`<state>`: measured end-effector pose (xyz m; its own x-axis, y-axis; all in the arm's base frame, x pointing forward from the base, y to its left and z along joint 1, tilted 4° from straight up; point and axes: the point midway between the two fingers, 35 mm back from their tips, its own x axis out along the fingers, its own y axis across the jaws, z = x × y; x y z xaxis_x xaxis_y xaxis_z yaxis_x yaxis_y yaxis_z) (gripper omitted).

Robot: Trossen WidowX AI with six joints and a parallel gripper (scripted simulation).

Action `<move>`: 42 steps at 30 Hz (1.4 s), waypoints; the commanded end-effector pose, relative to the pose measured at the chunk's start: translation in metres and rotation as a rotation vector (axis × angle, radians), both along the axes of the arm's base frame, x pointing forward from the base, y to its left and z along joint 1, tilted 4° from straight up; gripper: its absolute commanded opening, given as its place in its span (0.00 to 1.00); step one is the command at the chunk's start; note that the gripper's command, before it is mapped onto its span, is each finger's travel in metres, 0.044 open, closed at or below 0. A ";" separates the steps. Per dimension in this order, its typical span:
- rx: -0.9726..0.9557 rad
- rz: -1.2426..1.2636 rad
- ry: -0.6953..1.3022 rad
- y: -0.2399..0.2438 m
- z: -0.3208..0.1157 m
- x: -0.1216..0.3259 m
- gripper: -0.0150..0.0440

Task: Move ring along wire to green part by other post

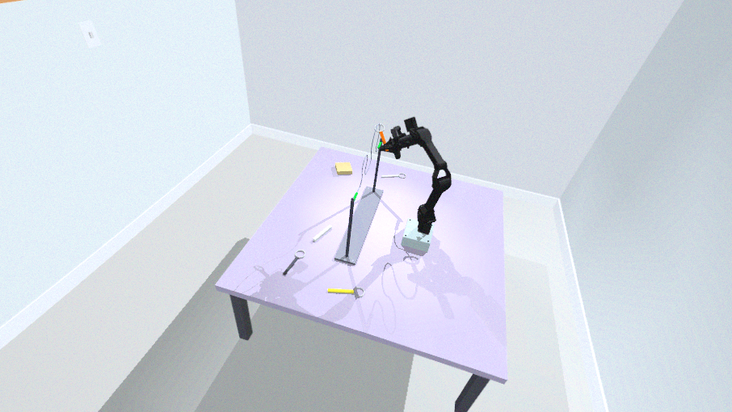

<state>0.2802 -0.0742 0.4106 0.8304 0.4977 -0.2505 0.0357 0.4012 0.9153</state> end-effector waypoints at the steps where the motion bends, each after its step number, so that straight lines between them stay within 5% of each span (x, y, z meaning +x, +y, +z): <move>1: -0.055 -0.002 -0.011 0.000 0.001 0.000 0.00; 42: -0.496 -0.026 -0.050 -0.007 -0.009 0.001 0.00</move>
